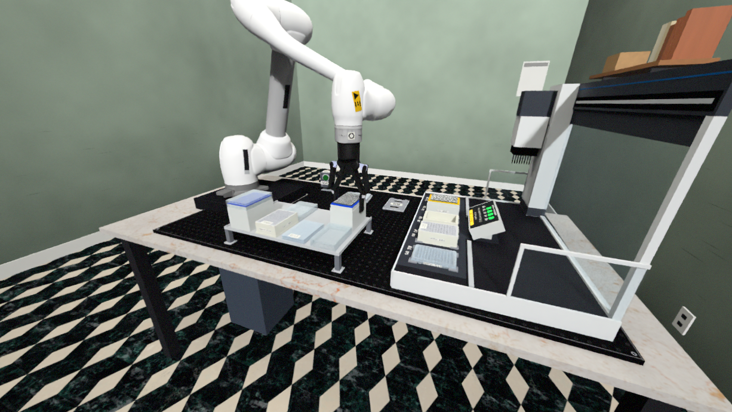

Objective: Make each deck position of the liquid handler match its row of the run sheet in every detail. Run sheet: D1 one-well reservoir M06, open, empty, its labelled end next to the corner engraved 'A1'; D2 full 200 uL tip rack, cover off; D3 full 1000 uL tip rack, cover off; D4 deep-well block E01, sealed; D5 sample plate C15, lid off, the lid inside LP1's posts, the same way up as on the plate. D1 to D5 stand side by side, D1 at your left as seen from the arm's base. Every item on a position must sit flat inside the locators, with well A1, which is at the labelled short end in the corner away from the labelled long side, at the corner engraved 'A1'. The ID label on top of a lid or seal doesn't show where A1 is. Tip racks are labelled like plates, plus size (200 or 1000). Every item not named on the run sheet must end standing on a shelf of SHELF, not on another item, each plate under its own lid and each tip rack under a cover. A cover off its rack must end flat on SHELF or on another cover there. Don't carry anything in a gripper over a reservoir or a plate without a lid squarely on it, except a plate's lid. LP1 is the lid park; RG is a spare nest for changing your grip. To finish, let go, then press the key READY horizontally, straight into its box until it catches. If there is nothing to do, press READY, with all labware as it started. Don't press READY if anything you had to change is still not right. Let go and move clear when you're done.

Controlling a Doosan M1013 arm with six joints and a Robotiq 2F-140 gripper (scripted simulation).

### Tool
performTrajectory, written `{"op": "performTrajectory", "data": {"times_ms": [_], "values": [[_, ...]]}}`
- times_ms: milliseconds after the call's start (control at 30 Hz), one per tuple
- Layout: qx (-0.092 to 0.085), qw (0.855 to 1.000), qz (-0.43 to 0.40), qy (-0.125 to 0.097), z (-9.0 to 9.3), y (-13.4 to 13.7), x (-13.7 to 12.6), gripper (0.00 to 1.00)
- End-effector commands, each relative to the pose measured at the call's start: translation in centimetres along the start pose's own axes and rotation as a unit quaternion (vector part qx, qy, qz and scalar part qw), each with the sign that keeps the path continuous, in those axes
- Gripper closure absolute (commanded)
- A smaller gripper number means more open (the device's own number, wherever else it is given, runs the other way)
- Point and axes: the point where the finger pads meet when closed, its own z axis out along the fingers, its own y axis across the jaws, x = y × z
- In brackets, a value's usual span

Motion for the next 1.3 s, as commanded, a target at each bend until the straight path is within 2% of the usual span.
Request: {"op": "performTrajectory", "data": {"times_ms": [0,1267], "values": [[-0.001,1.0,0.0,0.0,-0.6,0.0,0.0,0.34],[-0.001,1.0,0.0,0.0,-6.2,0.0,0.0,0.34]]}}
